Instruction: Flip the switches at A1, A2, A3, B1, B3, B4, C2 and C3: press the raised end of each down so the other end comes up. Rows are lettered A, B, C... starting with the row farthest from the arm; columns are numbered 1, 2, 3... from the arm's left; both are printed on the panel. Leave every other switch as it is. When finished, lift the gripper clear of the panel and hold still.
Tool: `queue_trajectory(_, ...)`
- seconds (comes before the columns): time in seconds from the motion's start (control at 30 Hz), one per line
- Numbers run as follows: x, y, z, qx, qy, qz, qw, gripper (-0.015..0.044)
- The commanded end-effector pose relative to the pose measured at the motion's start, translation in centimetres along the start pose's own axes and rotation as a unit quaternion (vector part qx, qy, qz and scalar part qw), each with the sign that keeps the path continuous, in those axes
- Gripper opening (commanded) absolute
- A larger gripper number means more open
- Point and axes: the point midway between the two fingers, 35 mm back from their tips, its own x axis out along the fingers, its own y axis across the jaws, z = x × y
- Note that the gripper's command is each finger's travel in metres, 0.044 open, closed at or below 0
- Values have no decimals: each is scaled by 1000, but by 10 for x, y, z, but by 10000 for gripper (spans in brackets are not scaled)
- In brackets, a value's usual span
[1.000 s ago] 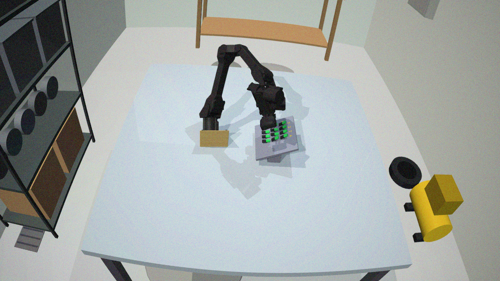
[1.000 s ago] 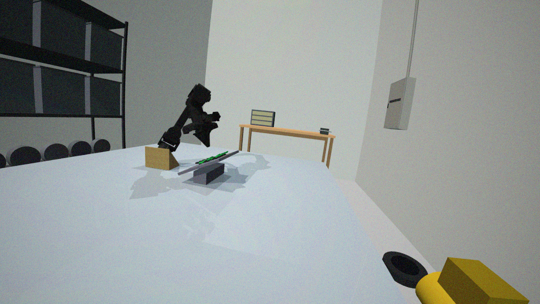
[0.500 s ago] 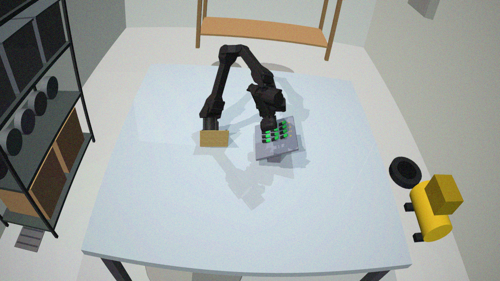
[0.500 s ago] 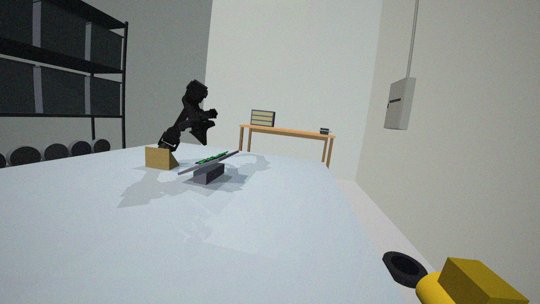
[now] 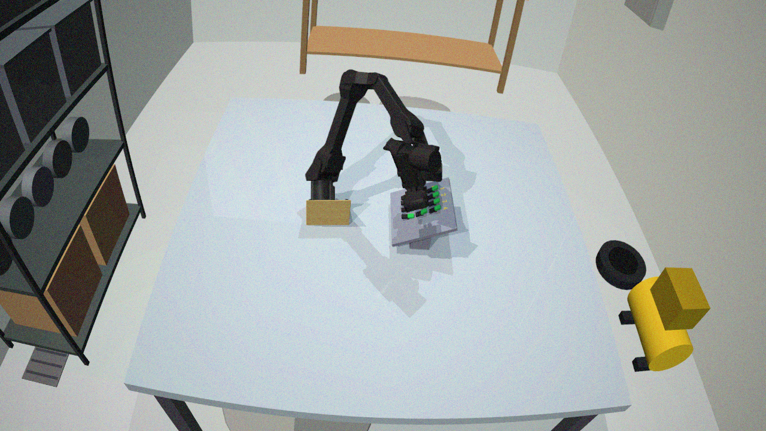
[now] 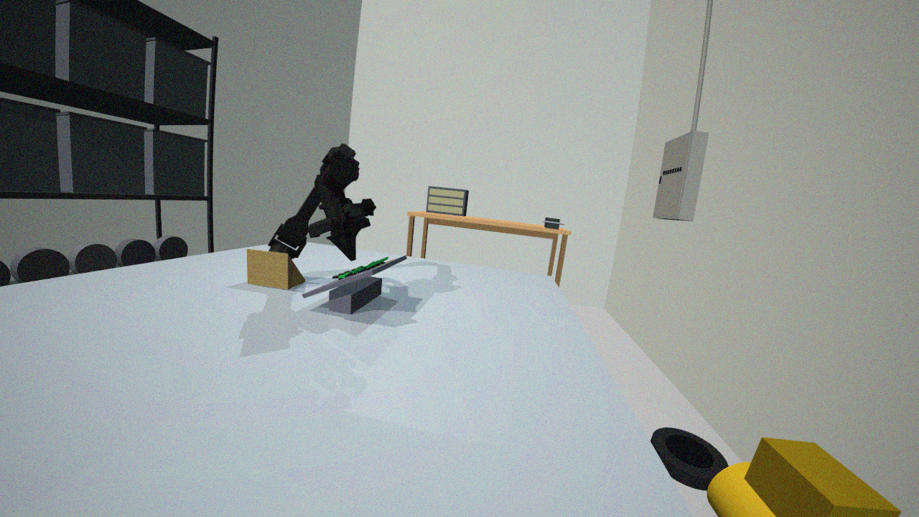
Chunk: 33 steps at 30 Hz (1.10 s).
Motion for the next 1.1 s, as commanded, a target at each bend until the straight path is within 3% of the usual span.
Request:
queue_trajectory(0.0, 6, 0, -1, 5, 0, 4, 1000, 0)
queue_trajectory(1.07, 19, 0, -1, 5, 0, 4, 1000, 0)
